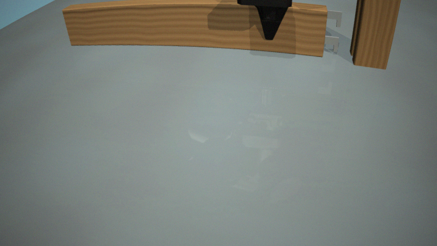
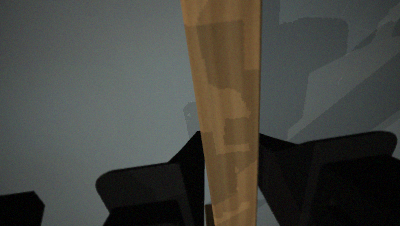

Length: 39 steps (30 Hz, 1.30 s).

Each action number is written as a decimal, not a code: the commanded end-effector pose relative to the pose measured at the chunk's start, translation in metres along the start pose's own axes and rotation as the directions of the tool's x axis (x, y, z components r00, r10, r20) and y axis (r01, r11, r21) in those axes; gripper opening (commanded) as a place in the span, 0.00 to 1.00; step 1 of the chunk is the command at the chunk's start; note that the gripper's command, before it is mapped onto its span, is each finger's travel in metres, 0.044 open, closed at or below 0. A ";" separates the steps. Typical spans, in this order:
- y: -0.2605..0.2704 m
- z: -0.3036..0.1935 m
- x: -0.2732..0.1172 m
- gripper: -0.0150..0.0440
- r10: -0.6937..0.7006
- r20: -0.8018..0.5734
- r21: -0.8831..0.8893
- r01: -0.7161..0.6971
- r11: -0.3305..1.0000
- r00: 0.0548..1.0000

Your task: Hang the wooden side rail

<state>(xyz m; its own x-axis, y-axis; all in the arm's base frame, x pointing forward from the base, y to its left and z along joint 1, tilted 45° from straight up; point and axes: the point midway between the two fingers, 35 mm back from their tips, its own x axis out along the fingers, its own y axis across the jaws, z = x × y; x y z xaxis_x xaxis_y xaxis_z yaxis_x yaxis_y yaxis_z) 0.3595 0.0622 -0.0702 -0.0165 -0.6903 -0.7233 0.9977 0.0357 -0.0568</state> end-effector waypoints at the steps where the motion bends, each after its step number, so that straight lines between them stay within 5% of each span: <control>1: 0.000 0.000 -0.001 0.25 0.004 0.005 -0.010 -0.004 1.000 1.000; 39: 0.000 0.000 -0.007 0.25 0.004 0.004 -0.010 -0.004 1.000 1.000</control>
<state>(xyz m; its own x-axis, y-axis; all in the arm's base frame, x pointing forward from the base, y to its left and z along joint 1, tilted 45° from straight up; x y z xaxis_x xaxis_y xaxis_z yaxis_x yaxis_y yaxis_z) 0.3588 0.0638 -0.0670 -0.0198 -0.6937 -0.7200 0.9972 0.0382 -0.0643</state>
